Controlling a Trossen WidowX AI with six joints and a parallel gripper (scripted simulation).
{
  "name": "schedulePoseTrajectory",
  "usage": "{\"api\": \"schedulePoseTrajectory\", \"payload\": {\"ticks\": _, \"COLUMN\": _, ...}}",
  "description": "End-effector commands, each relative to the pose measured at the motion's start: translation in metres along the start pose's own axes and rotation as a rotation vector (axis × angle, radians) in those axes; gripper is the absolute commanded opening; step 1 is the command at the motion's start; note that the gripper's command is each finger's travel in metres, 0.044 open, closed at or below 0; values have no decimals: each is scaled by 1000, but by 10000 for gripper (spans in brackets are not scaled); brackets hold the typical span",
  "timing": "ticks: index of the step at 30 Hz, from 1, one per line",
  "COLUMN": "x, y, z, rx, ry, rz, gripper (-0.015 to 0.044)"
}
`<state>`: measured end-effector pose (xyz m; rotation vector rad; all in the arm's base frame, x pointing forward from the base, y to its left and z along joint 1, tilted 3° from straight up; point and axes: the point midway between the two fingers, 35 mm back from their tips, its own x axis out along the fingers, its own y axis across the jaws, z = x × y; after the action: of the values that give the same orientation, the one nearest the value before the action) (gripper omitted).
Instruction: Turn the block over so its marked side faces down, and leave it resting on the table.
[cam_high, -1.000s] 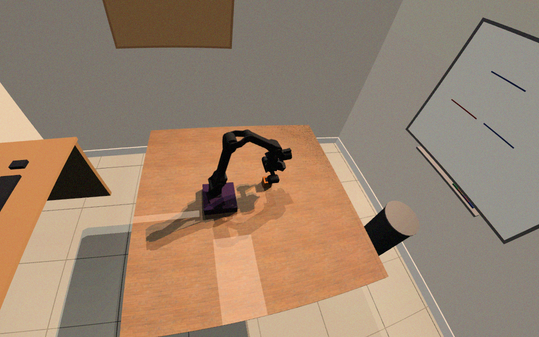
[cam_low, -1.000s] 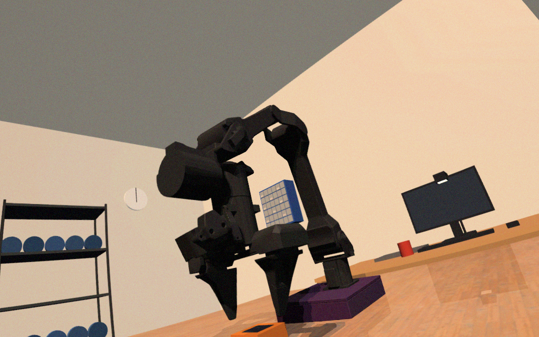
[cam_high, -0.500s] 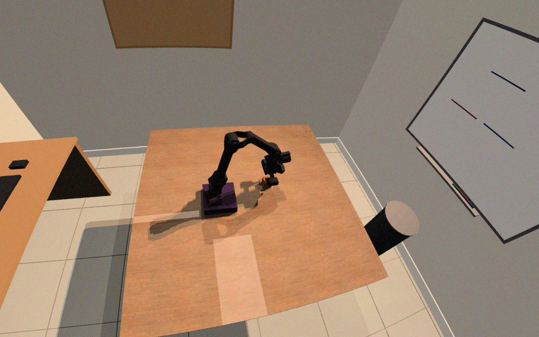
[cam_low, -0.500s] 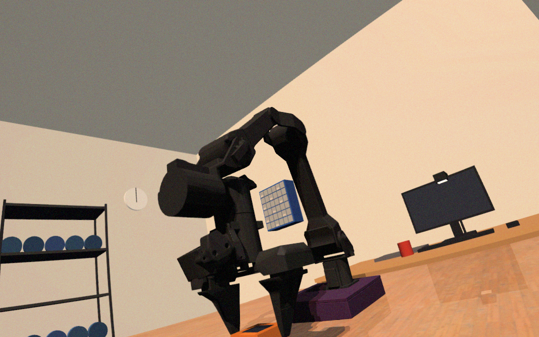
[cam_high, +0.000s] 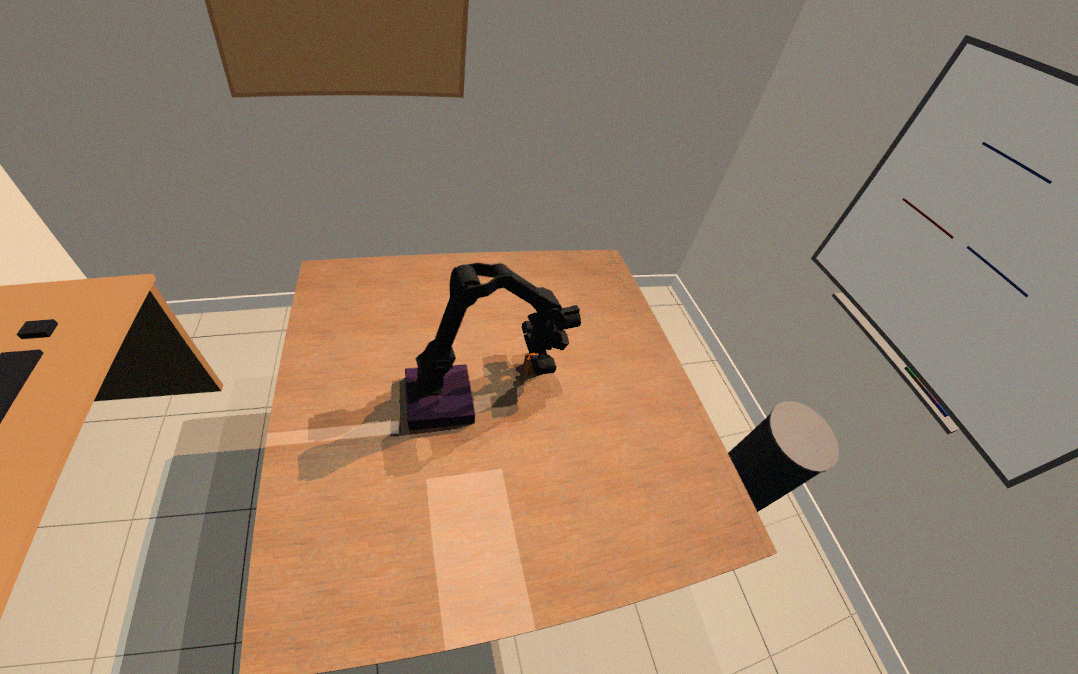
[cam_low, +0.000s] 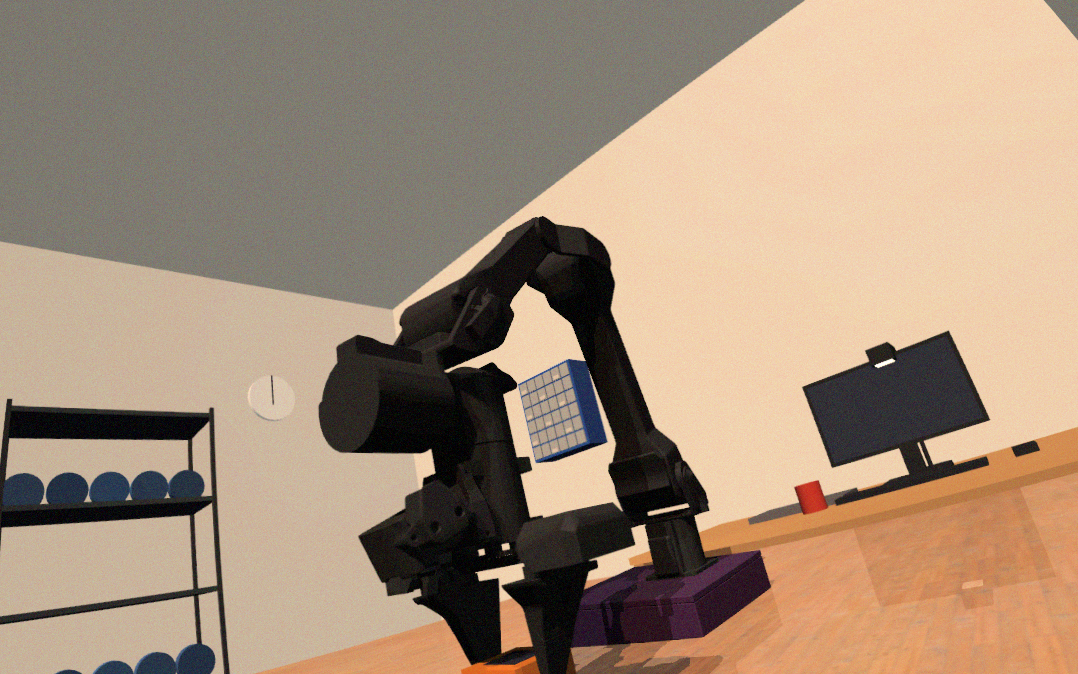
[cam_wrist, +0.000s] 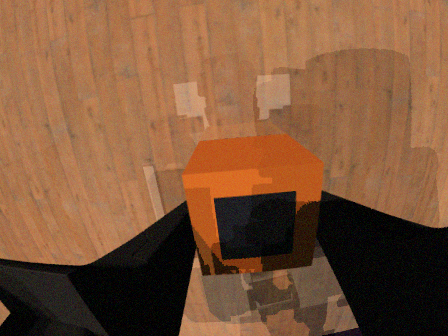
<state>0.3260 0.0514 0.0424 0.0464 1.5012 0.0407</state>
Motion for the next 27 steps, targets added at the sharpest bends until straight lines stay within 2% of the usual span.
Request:
{"api": "schedulePoseTrajectory", "payload": {"ticks": 1, "x": 0, "y": 0, "z": 0, "rx": 4, "ry": -1, "rz": -4, "gripper": 210}}
{"api": "schedulePoseTrajectory", "payload": {"ticks": 17, "x": 0, "y": 0, "z": 0, "rx": 4, "ry": -1, "rz": -4, "gripper": 103}}
{"api": "schedulePoseTrajectory", "payload": {"ticks": 21, "x": -18, "y": 0, "z": 1, "rx": 4, "ry": -1, "rz": -4, "gripper": 0}}
{"api": "schedulePoseTrajectory", "payload": {"ticks": 27, "x": -30, "y": 0, "z": 0, "rx": 4, "ry": -1, "rz": -4, "gripper": 0}}
